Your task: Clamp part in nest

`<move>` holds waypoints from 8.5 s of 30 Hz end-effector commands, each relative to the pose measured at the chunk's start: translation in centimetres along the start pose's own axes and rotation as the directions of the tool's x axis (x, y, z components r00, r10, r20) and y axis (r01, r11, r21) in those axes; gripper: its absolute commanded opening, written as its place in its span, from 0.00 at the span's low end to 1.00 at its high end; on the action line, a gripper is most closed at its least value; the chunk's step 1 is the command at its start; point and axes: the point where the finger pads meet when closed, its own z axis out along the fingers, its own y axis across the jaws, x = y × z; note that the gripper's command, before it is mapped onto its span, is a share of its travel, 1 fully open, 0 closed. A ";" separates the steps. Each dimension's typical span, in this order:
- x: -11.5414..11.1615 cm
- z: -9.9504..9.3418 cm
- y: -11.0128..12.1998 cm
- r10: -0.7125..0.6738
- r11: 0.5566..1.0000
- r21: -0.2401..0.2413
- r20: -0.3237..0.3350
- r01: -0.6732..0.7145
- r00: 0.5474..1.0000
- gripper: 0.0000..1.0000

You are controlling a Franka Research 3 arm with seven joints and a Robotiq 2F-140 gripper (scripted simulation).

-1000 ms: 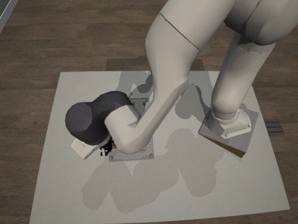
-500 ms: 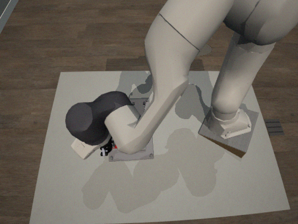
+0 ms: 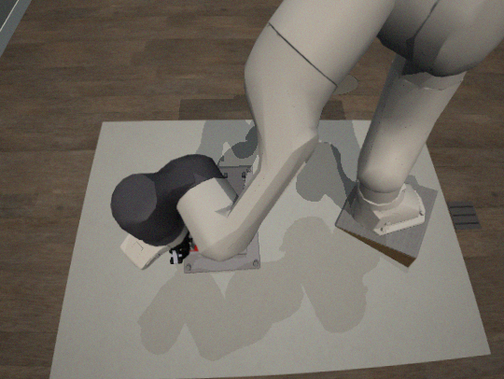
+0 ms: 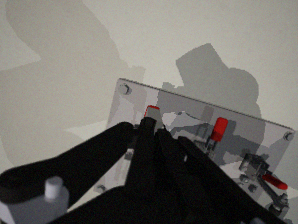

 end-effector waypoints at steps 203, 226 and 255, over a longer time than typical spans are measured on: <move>0.0 -1.5 0.0 0.002 1.000 -0.001 -0.001 -0.002 1.000 0.00; 0.0 -5.3 0.0 0.002 1.000 -0.001 -0.001 -0.002 1.000 0.00; 0.0 -5.3 0.0 0.002 1.000 -0.001 -0.001 -0.002 1.000 0.00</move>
